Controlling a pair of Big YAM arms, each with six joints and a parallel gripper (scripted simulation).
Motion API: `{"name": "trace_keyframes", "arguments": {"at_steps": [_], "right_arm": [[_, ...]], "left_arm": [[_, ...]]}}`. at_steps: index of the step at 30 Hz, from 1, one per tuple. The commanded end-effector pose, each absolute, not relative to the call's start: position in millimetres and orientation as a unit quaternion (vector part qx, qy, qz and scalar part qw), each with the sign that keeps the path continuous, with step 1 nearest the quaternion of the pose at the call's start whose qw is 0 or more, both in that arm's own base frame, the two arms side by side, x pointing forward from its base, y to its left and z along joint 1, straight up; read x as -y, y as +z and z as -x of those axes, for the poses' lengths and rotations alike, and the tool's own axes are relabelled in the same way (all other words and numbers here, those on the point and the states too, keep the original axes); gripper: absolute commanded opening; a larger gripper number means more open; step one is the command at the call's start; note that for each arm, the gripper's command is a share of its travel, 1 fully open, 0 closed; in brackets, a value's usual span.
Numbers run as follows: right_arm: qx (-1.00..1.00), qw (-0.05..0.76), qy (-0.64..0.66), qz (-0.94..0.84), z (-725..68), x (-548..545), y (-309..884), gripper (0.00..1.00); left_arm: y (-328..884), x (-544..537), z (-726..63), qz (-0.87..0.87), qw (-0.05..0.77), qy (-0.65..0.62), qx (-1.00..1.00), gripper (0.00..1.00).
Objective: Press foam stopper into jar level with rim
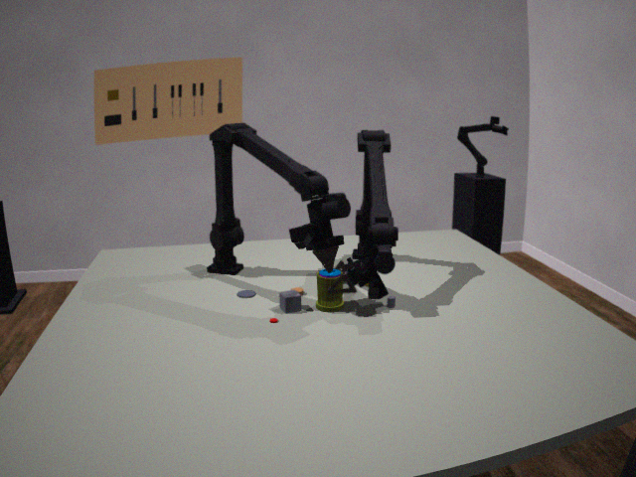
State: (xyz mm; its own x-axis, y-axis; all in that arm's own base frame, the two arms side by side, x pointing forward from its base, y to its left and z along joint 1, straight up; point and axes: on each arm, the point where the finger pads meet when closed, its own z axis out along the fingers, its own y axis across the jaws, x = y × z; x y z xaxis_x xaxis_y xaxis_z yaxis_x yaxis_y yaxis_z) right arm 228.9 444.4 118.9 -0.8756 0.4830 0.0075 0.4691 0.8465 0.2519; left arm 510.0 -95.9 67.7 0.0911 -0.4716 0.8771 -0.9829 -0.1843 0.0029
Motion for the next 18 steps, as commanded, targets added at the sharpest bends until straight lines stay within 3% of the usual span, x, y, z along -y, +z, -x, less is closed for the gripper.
{"name": "trace_keyframes", "arguments": {"at_steps": [1,18], "right_arm": [[-0.960,0.025,0.112,-0.257,-234,-444,101,0.00],[-0.960,0.024,0.107,-0.257,-233,-441,92,0.00]], "left_arm": [[89,98,-512,-0.652,0.318,0.402,0.558,0.64],[89,98,-512,-0.652,0.318,0.402,0.558,0.64]]}}
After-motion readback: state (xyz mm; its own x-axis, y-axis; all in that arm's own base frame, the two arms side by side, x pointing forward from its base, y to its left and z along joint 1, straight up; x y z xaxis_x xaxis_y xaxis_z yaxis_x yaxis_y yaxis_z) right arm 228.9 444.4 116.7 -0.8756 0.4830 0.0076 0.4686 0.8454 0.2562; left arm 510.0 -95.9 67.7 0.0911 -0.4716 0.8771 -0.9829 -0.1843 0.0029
